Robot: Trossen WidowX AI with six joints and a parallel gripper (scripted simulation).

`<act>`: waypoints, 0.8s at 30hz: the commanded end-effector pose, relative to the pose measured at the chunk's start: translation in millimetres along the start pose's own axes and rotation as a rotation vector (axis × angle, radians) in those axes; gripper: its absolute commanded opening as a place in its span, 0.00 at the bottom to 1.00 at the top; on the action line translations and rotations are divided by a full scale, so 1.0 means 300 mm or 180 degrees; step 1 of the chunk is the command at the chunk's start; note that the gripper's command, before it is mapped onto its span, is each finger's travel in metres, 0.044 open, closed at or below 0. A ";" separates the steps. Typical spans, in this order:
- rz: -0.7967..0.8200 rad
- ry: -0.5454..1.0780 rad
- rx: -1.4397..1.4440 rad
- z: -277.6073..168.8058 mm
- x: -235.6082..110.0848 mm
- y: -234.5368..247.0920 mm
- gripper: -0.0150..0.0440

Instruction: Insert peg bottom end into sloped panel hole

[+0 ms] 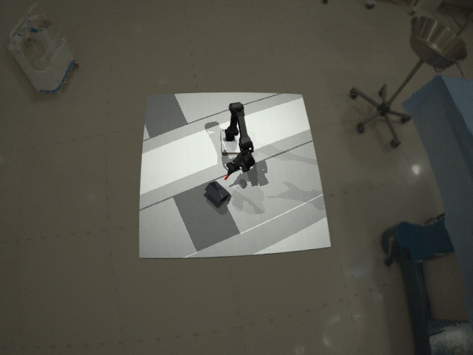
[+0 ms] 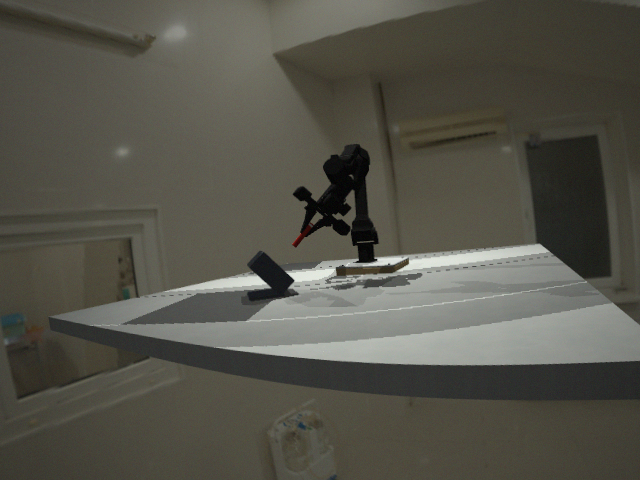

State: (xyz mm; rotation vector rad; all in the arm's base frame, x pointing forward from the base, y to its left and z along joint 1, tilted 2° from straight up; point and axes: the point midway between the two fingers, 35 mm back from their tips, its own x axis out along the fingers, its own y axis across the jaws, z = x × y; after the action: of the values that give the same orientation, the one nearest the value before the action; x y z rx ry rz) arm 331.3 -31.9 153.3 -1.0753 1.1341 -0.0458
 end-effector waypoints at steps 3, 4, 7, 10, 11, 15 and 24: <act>-0.0050 0.0001 -0.0004 0.008 0.032 -0.001 0.25; -0.0058 -0.0003 -0.0001 0.009 0.037 -0.001 0.25; -0.0080 -0.0013 0.0008 0.014 0.051 -0.003 0.25; -0.0102 -0.0022 0.0016 0.018 0.065 -0.005 0.25; -0.0110 -0.0025 0.0019 0.019 0.069 -0.005 0.25; -0.0139 -0.0037 0.0030 0.024 0.087 -0.007 0.25; -0.0195 -0.0058 0.0050 0.030 0.119 -0.009 0.25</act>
State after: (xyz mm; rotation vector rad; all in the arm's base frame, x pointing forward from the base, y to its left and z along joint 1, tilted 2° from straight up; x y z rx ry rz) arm 354.9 -44.0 133.4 -1.0863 1.0820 -0.0874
